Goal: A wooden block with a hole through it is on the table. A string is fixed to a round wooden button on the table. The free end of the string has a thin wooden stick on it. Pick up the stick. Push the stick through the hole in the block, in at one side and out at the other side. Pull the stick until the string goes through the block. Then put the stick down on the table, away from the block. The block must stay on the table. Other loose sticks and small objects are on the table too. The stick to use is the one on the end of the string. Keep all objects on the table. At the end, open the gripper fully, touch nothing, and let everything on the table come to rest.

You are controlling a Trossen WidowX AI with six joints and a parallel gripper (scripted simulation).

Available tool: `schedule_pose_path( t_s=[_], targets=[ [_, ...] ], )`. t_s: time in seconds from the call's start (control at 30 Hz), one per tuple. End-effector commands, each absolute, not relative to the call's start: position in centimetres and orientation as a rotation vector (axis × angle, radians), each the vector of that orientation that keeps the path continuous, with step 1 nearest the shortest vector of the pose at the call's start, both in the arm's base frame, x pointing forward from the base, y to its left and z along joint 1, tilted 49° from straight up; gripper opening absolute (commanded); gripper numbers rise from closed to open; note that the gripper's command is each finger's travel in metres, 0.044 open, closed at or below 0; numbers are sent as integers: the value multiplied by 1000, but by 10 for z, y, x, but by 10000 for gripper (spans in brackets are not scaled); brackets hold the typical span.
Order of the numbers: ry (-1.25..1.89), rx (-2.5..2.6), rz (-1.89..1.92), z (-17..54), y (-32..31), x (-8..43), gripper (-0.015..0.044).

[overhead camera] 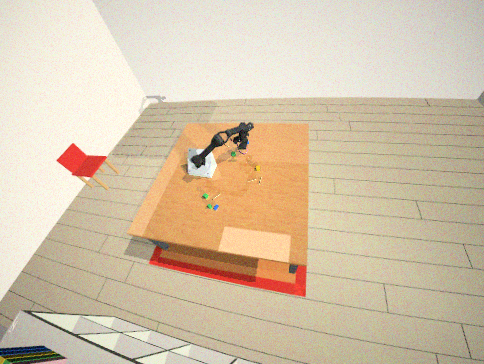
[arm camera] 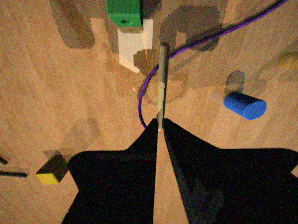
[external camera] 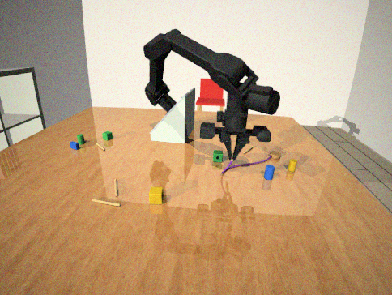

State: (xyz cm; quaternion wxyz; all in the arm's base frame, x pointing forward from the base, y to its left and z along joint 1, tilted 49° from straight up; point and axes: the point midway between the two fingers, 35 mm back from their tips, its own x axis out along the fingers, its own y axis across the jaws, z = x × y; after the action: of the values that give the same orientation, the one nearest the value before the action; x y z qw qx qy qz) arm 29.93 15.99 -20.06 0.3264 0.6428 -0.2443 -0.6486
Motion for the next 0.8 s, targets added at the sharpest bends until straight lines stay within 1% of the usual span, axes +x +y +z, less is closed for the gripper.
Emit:
schedule_pose_path(
  t_s=[0.0, 0.77],
  targets=[
    [-632, 1692, -1700, -200, 163, 307, 0],
    [-626, 1698, -1697, -202, 167, 337, 0]
  ],
)
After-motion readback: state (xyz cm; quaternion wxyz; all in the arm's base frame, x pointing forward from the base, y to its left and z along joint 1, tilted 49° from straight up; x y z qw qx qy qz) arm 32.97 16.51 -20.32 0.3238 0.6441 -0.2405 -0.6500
